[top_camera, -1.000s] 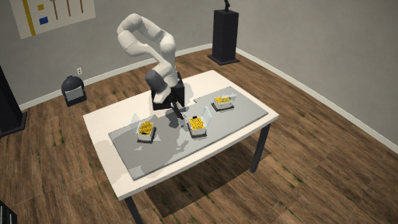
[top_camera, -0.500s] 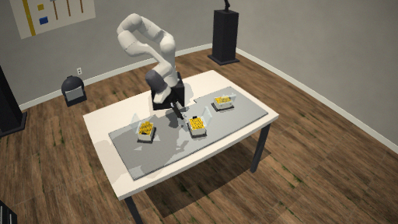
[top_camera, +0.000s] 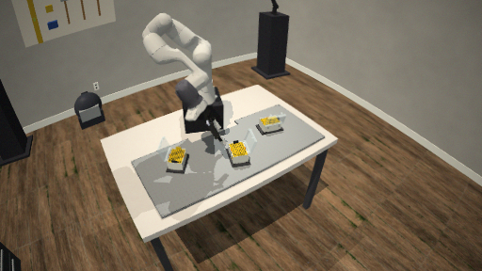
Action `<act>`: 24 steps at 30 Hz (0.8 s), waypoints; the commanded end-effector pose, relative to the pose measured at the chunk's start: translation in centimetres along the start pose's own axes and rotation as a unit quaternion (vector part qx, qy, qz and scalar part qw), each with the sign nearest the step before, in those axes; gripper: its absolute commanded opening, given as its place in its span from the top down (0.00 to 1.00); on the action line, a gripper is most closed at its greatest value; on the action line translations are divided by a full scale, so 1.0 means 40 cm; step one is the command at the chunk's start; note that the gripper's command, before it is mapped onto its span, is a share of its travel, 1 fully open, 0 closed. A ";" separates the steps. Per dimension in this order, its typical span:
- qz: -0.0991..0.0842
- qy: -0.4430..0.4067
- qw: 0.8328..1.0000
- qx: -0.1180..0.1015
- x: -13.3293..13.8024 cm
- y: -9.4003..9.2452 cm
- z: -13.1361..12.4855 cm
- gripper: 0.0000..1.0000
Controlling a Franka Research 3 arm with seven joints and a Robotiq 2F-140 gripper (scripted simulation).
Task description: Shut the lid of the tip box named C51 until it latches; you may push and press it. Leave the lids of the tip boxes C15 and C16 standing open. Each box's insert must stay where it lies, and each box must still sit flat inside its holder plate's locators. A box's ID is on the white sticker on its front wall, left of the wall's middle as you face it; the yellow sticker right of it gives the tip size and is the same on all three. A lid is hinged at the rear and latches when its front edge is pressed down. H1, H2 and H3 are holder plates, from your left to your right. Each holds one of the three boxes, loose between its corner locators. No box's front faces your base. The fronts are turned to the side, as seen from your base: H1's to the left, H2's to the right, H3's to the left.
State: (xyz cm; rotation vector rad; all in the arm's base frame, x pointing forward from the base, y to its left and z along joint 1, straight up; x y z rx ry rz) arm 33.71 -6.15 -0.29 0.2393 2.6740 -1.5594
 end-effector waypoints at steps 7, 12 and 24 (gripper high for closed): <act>-0.011 0.002 1.000 -0.002 0.005 -0.093 -0.057 0.00; -0.011 0.002 1.000 -0.002 0.001 -0.126 -0.075 0.00; -0.011 0.002 1.000 -0.002 -0.015 -0.256 -0.148 0.00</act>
Point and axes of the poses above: the point where the finger pads meet when closed, its own y axis out along the fingers, its own x axis across the jaws, z = x × y, the point moved 3 cm from there along -y, back along the fingers, and after that the axes turned 10 degrees about -y, right-handed, at the moved point
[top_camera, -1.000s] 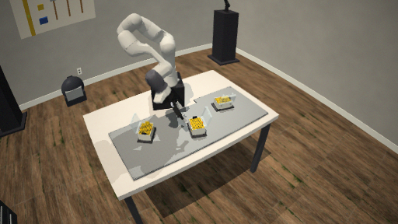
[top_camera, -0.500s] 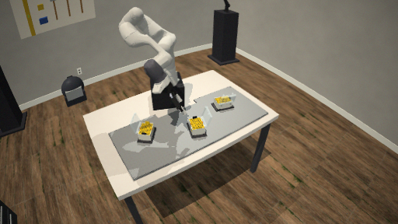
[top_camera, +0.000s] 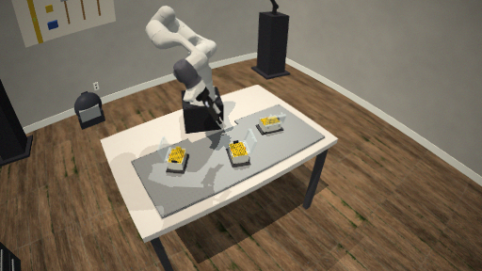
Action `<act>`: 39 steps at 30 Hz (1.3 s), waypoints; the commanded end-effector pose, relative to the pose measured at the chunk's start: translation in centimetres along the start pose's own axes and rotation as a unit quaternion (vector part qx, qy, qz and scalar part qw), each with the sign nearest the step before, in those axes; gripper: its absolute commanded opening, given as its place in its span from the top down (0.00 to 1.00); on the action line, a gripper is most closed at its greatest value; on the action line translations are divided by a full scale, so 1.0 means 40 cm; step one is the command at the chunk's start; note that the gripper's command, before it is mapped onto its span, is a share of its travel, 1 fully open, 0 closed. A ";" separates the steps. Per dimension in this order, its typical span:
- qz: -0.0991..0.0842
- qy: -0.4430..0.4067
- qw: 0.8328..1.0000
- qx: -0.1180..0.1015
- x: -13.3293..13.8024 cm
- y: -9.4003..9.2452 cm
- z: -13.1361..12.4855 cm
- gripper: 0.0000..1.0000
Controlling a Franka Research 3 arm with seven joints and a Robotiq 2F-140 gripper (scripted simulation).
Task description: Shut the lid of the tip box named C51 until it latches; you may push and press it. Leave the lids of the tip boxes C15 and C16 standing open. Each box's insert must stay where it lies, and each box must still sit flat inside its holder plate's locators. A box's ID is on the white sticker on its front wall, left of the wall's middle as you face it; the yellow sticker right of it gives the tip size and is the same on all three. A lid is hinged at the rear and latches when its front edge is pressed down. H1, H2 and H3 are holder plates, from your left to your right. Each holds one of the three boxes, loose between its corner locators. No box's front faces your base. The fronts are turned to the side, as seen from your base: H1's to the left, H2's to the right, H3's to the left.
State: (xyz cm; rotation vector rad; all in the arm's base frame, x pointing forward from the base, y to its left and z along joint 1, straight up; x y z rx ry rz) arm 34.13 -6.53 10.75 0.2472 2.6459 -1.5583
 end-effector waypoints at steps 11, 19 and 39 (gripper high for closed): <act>-0.020 0.011 1.000 -0.005 0.017 -0.070 -0.050 0.00; -0.020 0.011 1.000 -0.005 0.017 -0.070 -0.050 0.00; -0.109 0.108 0.958 0.241 -0.084 -0.079 0.110 0.00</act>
Point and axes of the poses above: the point where the finger pads meet when closed, its own y axis out along the fingers, its own x axis across the jaws, z = x × y, the point moved 3 cm from there along -y, back along the fingers, and after that the axes turned 10 degrees about -y, right-handed, at the moved point
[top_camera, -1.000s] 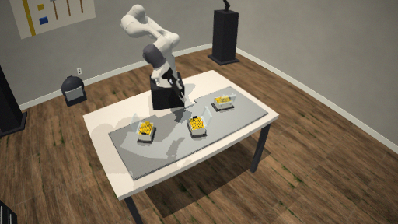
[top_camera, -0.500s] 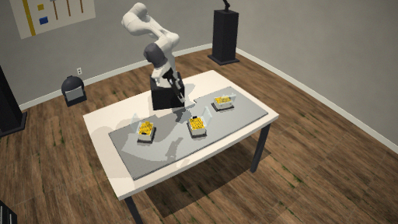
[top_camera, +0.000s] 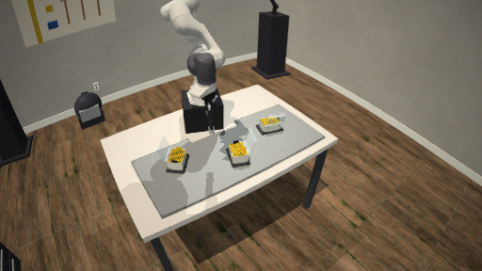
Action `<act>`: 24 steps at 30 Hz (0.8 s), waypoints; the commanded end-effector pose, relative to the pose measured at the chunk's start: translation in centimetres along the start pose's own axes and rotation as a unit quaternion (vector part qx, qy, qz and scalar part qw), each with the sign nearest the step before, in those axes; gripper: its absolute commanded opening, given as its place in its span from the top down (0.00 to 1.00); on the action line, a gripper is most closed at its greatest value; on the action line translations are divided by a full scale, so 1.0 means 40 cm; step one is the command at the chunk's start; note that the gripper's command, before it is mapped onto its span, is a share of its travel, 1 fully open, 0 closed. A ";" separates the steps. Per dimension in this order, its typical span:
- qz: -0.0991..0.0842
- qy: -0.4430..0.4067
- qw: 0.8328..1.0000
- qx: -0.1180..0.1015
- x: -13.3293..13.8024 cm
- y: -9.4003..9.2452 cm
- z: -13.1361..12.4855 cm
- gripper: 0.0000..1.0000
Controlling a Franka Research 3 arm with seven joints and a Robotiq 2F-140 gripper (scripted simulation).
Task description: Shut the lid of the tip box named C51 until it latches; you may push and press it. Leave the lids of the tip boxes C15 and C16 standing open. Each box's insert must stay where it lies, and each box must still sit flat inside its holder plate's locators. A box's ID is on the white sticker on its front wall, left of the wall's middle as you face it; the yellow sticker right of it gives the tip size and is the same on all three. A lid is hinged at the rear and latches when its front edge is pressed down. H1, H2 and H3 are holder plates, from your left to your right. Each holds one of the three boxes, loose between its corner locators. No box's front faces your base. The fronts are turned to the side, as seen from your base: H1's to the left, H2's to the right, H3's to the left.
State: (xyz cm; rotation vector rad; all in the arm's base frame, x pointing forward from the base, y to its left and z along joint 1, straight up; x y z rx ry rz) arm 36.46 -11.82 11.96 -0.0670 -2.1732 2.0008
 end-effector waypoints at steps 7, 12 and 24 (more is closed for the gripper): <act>-0.052 0.091 0.987 0.122 -0.063 0.022 0.068 0.00; -0.080 0.120 0.971 0.193 -0.101 0.039 0.111 0.00; -0.134 0.176 0.918 0.330 -0.178 0.076 0.199 0.00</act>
Point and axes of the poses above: the point where the finger pads meet when closed, its own y axis out along the fingers, its own x axis across the jaws, z = x × y, the point moved 3 cm from there along -y, back along the fingers, and after that the axes turned 10 degrees about -y, right-handed, at the moved point
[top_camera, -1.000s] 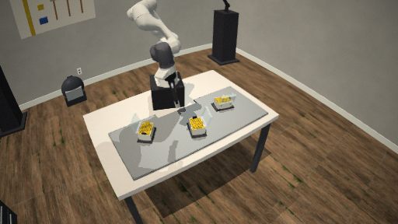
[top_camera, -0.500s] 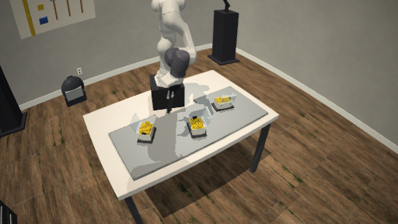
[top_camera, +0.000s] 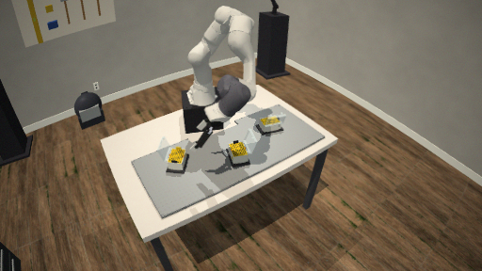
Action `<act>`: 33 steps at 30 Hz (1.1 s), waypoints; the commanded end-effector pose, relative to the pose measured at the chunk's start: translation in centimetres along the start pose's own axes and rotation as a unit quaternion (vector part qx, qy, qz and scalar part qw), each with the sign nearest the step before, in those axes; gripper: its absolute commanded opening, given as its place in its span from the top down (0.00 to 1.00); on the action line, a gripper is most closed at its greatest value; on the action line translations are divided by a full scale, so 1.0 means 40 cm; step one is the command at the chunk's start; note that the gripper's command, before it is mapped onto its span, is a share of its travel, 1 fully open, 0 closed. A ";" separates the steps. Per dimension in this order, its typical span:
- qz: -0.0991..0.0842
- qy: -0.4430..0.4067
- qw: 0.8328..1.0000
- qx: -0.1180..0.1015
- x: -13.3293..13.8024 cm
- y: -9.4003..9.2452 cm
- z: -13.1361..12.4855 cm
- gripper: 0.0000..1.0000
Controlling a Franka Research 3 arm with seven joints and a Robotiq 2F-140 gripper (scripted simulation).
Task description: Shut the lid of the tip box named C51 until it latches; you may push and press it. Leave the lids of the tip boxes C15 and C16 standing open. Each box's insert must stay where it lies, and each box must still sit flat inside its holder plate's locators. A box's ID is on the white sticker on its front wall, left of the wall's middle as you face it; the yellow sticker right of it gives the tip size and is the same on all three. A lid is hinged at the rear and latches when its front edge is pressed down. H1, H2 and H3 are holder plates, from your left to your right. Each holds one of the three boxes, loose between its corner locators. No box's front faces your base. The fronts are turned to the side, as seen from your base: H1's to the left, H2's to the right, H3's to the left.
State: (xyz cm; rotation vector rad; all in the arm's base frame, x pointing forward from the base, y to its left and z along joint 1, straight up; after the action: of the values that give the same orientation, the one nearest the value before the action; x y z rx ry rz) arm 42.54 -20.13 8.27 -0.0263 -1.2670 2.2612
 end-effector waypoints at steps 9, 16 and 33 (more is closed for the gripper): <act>-0.070 0.069 0.986 0.133 -0.023 0.041 0.001 0.00; -0.106 0.108 0.960 0.234 -0.030 0.047 -0.012 0.00; -0.129 0.132 0.937 0.295 -0.035 0.053 -0.019 0.00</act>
State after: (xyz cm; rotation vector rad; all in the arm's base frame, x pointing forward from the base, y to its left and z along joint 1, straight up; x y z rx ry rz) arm 43.23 -21.34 5.69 0.0708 -0.4102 2.2357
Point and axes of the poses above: the point where the finger pads meet when closed, its own y axis out along the fingers, its own x axis across the jaws, z = x × y, the point moved 3 cm from there along -y, back along the fingers, and after that the axes turned 10 degrees about -y, right-handed, at the moved point
